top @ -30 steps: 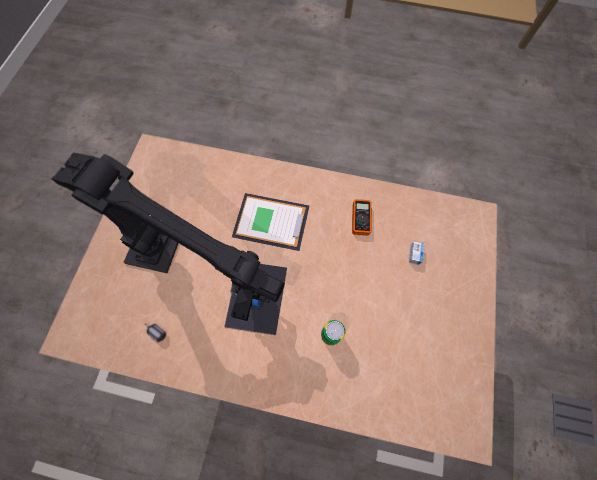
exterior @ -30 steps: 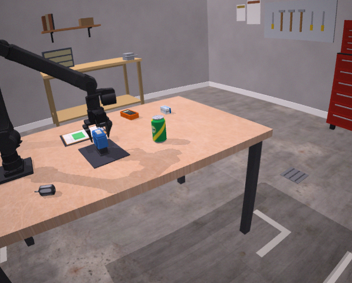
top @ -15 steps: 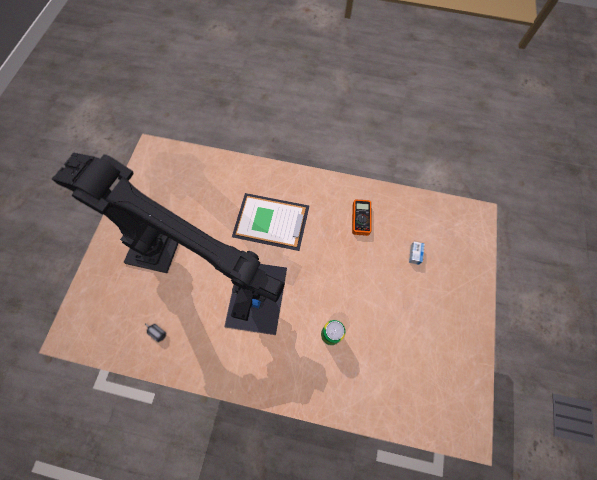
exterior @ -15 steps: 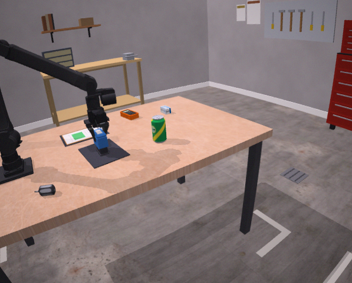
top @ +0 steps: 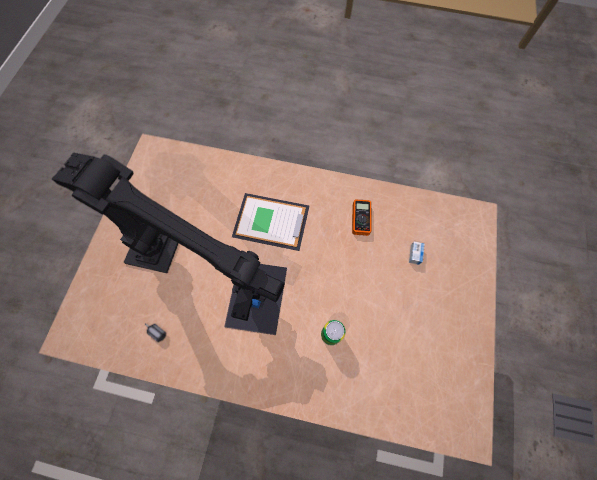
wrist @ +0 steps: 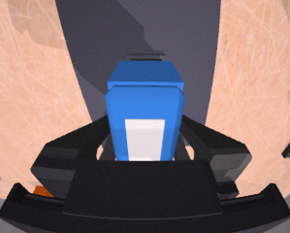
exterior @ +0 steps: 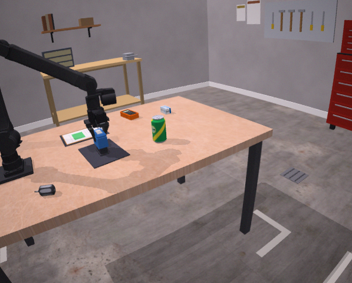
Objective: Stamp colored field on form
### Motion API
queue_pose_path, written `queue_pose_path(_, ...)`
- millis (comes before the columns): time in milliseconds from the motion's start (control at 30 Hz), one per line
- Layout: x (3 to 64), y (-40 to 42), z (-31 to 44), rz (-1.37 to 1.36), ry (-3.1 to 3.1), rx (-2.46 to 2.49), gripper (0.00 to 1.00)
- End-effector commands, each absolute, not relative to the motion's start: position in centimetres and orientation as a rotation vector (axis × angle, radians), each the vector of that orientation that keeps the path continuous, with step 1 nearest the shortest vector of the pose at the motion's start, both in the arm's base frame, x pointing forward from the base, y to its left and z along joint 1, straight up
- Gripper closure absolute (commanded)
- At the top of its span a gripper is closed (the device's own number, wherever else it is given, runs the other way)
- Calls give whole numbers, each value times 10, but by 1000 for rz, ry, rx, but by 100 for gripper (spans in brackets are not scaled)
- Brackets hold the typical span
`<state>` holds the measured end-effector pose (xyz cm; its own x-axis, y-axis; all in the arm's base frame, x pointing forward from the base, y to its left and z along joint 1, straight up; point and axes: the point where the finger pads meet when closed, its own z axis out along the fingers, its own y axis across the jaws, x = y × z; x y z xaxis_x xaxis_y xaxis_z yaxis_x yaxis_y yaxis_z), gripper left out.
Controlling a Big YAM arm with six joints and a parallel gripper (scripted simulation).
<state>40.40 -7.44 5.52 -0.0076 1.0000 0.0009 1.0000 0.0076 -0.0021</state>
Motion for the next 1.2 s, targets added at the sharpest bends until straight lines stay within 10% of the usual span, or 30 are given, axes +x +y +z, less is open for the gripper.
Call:
queue_pose_path(0,407,-76,53,2,-2228,-2208,72)
queue_pose_path(1167,413,-78,102,-16,-2240,-2220,72)
